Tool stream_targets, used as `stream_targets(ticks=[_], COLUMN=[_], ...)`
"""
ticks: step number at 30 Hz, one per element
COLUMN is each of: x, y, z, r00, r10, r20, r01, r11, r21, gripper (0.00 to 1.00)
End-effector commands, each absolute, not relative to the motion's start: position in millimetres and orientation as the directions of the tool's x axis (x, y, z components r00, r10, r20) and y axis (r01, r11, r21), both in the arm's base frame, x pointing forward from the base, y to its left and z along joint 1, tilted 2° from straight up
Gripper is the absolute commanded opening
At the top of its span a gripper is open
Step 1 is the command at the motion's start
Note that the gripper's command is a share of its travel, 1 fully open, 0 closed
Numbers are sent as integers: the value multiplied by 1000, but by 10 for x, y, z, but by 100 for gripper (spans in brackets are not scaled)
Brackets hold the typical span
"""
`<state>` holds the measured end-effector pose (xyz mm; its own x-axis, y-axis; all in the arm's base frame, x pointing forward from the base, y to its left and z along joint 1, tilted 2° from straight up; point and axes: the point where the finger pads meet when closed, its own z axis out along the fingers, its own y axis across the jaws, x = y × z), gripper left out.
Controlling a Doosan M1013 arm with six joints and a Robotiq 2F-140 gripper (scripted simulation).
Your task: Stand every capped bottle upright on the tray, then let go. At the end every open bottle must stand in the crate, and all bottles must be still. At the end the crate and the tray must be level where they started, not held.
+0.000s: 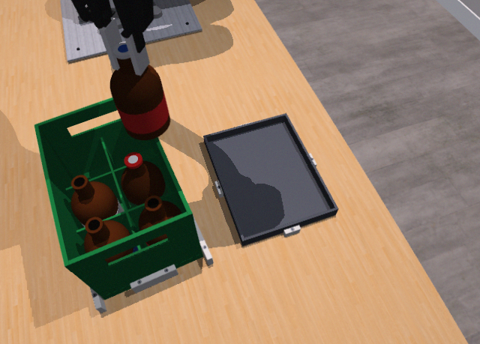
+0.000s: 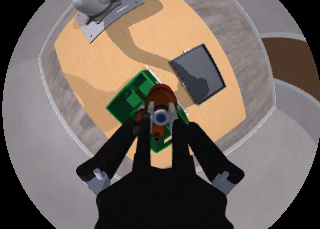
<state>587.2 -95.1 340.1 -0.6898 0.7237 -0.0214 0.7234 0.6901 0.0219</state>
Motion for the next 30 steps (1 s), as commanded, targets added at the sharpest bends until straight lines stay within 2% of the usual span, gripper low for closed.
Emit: stream_targets(ticks=[1, 30], x=[5863, 5920], y=[-866, -427], z=[3404, 3404], r00=[-685, -686], r10=[728, 727], r20=[-22, -20], r01=[728, 726], r11=[686, 687], r21=[21, 23], gripper=[0, 0])
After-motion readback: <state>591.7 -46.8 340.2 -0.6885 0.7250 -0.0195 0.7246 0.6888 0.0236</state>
